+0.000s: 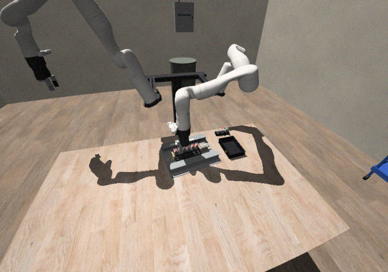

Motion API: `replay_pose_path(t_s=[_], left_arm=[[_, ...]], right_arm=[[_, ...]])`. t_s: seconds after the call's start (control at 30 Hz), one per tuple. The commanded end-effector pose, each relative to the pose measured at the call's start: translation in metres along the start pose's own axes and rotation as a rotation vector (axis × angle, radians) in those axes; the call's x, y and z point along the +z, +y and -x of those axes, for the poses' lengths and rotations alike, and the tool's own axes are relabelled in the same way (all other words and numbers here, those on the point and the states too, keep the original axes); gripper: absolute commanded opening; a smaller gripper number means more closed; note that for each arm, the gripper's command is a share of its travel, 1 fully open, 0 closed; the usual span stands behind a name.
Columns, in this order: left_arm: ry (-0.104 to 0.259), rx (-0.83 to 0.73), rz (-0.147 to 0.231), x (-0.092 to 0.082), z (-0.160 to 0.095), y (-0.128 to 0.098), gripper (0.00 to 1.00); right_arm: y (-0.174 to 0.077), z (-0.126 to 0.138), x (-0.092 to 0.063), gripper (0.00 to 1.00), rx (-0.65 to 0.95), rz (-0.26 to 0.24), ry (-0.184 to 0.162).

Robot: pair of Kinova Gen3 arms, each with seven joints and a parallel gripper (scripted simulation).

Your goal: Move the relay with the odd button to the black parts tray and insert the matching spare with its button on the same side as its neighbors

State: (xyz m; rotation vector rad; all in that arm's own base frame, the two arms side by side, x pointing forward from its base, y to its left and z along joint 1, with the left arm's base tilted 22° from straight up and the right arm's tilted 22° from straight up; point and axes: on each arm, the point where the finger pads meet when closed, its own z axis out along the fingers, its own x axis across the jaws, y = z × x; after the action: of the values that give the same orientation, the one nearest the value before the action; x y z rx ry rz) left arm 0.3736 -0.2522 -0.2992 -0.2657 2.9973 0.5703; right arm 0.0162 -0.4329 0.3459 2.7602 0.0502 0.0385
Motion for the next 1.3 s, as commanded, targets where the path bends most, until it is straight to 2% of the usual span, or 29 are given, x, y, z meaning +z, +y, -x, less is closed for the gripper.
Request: replay_pose_path(t_s=[0.0,1.03,1.27], left_arm=[[-0.004,0.0,-0.002,-0.0011,0.0005,-0.0006,0.0],[-0.038,0.0,-0.002,-0.0013,-0.0003,-0.0007,0.0],[-0.032,0.0,-0.002,-0.0013,-0.0002,-0.0007,0.0]], right_arm=[[0.0003,0.0001,-0.0005,1.0,0.0,0.001,0.0],[0.0003,0.0001,-0.0005,1.0,0.0,0.001,0.0],[0.0003,0.0001,-0.0005,1.0,0.0,0.001,0.0]])
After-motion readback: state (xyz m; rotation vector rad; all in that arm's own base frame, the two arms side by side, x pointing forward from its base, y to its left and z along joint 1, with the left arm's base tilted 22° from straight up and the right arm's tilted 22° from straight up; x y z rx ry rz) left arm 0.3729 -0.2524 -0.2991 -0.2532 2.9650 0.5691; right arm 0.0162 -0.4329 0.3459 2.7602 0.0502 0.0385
